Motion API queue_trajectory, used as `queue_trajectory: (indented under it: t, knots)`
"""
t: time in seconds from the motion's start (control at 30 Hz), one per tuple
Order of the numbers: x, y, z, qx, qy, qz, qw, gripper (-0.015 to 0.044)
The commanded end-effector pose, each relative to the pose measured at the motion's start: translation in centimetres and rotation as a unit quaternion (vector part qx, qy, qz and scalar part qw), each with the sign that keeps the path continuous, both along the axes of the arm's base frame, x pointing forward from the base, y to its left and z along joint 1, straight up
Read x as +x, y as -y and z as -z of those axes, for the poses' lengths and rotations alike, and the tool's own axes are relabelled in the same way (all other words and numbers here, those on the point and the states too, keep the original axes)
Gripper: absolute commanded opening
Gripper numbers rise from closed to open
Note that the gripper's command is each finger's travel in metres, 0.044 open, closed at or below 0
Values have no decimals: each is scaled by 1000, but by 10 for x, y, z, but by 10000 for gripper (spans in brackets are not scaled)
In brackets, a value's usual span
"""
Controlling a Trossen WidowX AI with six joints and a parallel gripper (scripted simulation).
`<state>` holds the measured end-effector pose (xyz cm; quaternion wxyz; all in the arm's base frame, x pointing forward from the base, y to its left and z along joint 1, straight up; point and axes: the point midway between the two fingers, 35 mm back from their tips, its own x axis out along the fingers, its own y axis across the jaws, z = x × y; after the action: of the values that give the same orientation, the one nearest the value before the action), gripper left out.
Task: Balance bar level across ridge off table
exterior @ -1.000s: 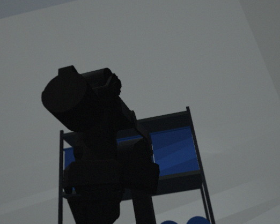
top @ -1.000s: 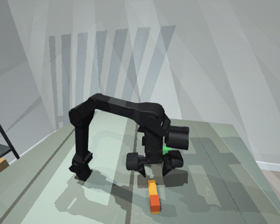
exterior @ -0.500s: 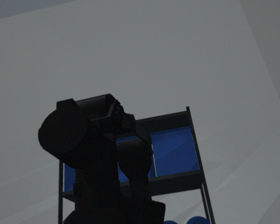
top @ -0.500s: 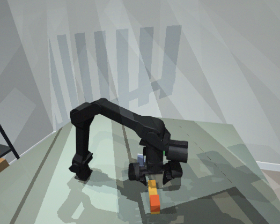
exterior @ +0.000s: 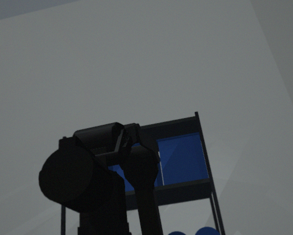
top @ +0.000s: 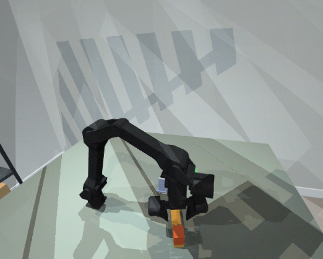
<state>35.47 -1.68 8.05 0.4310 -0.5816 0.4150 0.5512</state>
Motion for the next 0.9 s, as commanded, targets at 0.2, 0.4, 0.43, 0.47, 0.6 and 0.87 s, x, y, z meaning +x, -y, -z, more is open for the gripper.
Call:
queue_trajectory:
  t: [0.2, 0.4, 0.43, 0.47, 0.6, 0.87]
  knots:
    - [-1, -1, 17, 3, -6, -2, 1000, 315]
    - [-1, -1, 27, 3, -6, -2, 1000, 315]
    - [-1, -1, 28, 3, -6, -2, 1000, 315]
    - [-1, -1, 29, 3, -6, -2, 1000, 315]
    - [-1, -1, 29, 3, -6, -2, 1000, 315]
    - [-1, -1, 29, 3, -6, -2, 1000, 315]
